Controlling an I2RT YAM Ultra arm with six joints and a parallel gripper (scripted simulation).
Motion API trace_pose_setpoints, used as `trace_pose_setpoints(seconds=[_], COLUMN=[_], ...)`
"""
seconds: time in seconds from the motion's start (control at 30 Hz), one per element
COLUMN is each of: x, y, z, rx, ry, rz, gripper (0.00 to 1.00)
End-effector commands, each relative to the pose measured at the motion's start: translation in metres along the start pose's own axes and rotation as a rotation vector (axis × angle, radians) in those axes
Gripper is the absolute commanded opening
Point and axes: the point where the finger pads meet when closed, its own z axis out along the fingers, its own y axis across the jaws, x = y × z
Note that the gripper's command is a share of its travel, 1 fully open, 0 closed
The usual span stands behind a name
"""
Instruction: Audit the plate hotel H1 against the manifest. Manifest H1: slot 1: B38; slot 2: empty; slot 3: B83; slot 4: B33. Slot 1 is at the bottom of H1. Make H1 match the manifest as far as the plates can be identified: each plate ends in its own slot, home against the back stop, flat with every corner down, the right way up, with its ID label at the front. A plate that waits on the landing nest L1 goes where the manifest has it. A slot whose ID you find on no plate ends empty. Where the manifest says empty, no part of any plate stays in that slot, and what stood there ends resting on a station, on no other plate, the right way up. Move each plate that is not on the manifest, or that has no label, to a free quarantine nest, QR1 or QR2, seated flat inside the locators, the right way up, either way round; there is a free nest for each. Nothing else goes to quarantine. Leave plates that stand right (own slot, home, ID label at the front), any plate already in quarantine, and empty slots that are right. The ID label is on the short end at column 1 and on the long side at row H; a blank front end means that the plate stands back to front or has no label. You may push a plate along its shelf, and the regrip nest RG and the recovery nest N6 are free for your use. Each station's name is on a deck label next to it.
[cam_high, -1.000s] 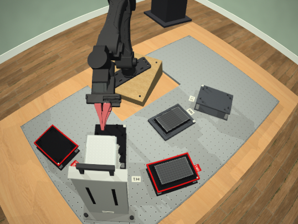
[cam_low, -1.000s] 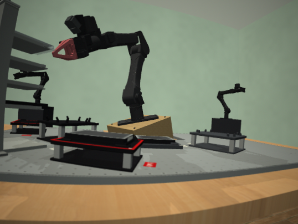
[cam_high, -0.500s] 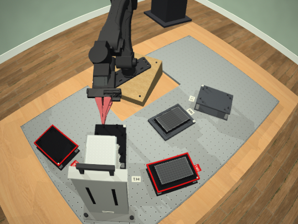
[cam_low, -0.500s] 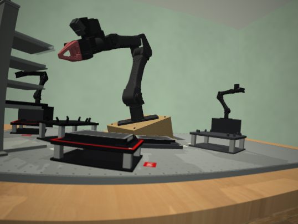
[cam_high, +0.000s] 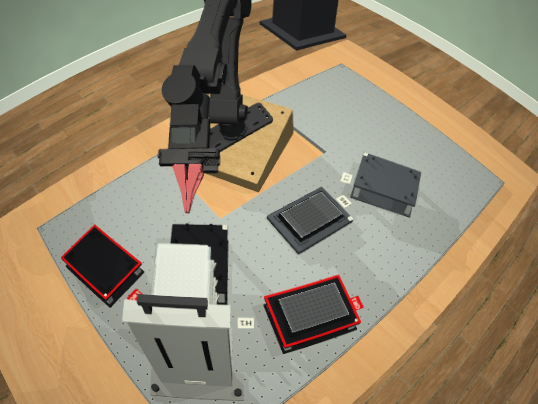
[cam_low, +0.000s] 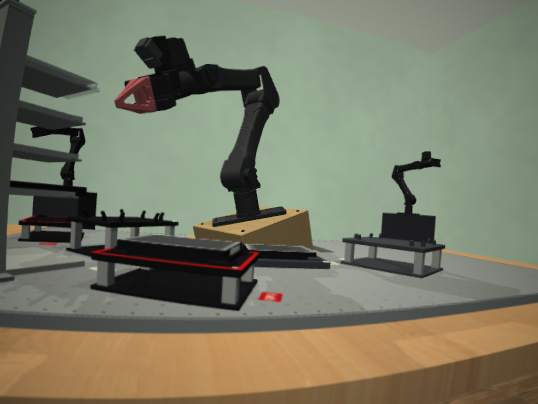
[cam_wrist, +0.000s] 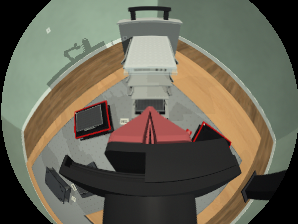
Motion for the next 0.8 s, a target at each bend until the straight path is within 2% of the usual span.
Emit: trace_pose_setpoints(seconds=[0.0, 0.7, 0.77], x=[-0.001, 0.014, 0.019], y=[0.000, 0.000, 0.000], z=[-0.005, -0.033, -0.031], rx=[-0.002, -0.002, -0.002], ry=[-0.005, -0.005, -0.005], rz=[-0.002, -0.002, -0.002], gripper=[0.00, 0.00, 0.00])
